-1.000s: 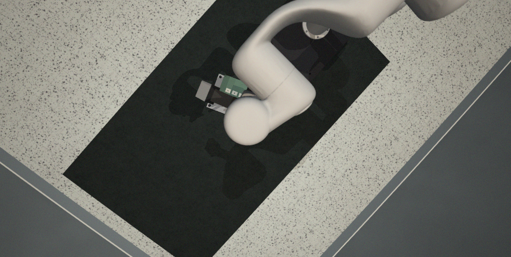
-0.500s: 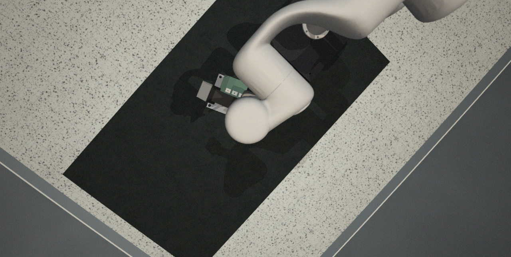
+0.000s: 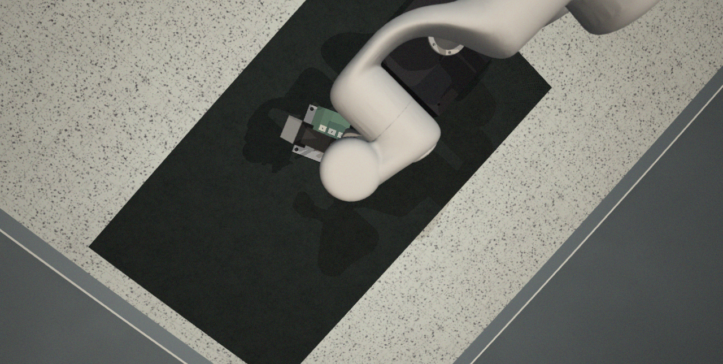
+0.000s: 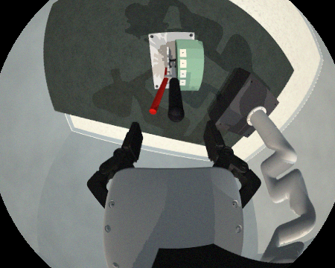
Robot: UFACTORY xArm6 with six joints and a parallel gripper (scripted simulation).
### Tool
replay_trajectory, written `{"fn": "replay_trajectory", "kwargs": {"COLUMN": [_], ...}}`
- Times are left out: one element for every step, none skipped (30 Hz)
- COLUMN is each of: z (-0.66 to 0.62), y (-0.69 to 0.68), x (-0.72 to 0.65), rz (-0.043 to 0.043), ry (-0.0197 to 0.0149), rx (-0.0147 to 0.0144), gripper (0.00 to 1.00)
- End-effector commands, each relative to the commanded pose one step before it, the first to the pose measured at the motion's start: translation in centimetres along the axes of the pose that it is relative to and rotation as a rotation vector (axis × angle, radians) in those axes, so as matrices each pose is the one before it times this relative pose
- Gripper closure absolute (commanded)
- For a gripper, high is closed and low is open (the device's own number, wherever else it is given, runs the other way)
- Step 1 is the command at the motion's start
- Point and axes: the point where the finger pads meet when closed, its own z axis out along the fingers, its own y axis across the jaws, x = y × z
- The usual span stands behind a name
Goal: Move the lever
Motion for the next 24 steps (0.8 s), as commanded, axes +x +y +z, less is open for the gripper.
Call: {"fn": "replay_trajectory", "kwargs": {"z": [-0.010, 0.061, 0.056, 0.051, 0.045, 0.040, 0.035, 0.030, 0.025, 0.020, 0.016, 0.012, 0.008, 0.000, 0.000, 0.005, 0.003, 0.001, 0.000, 0.000, 0.000, 0.000, 0.000, 0.000], "y": [-0.081, -0.002, -0.001, -0.001, -0.001, -0.001, -0.001, -0.001, 0.000, 0.000, 0.000, 0.000, 0.000, 0.000, 0.000, 0.000, 0.000, 0.000, 0.000, 0.000, 0.000, 0.000, 0.000, 0.000], "x": [0.017, -0.005, -0.004, -0.004, -0.003, -0.003, -0.003, -0.002, -0.002, -0.002, -0.001, -0.001, -0.001, 0.000, 0.000, 0.000, 0.000, 0.000, 0.000, 0.000, 0.000, 0.000, 0.000, 0.000], "rz": [-0.00001, 0.00000, 0.00000, 0.00000, 0.00000, 0.00000, 0.00000, 0.00000, 0.00000, 0.00000, 0.00000, 0.00000, 0.00000, 0.00000, 0.00000, 0.00000, 0.00000, 0.00000, 0.00000, 0.00000, 0.00000, 0.00000, 0.00000, 0.00000], "ry": [0.00186, 0.00000, 0.00000, 0.00000, 0.00000, 0.00000, 0.00000, 0.00000, 0.00000, 0.00000, 0.00000, 0.00000, 0.00000, 0.00000, 0.00000, 0.00000, 0.00000, 0.00000, 0.00000, 0.00000, 0.00000, 0.00000, 0.00000, 0.00000], "rx": [0.00466, 0.00000, 0.00000, 0.00000, 0.00000, 0.00000, 0.00000, 0.00000, 0.00000, 0.00000, 0.00000, 0.00000, 0.00000, 0.00000, 0.00000, 0.00000, 0.00000, 0.00000, 0.00000, 0.00000, 0.00000, 0.00000, 0.00000, 0.00000], "gripper": [0.00, 0.00, 0.00, 0.00, 0.00, 0.00, 0.00, 0.00, 0.00, 0.00, 0.00, 0.00, 0.00, 0.00, 0.00, 0.00, 0.00, 0.00, 0.00, 0.00, 0.00, 0.00, 0.00, 0.00]}}
